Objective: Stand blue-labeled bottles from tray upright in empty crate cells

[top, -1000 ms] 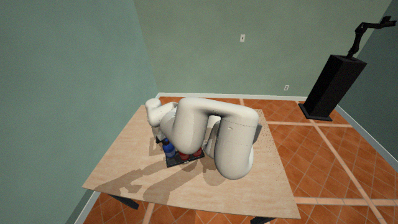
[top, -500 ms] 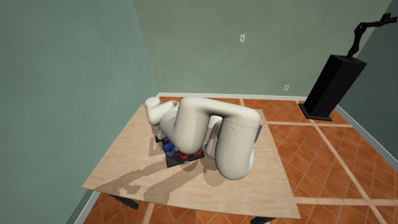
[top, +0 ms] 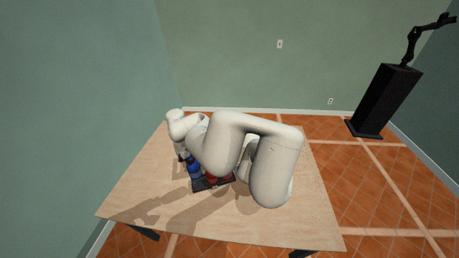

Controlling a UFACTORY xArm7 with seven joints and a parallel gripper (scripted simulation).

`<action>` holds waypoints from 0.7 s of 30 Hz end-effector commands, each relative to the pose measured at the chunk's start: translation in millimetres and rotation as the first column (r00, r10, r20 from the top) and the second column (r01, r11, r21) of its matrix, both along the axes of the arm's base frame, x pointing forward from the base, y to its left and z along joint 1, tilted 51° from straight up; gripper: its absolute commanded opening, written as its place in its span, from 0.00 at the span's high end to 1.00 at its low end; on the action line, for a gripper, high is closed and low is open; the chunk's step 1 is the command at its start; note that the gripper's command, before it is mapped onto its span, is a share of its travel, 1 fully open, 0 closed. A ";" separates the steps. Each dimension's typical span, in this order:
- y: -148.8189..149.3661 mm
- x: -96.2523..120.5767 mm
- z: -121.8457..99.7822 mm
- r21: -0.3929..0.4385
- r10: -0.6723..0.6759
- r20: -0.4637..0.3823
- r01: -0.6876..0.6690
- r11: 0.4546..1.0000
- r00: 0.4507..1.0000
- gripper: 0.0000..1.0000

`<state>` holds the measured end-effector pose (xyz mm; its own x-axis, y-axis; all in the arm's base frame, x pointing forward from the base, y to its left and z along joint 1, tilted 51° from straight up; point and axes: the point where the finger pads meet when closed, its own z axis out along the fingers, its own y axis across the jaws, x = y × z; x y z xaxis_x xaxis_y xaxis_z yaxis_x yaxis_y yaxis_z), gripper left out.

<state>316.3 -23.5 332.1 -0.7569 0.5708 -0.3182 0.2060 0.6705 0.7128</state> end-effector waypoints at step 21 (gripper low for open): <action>-8.7 -10.4 11.8 0.000 -0.002 0.003 0.002 1.000 1.000 1.00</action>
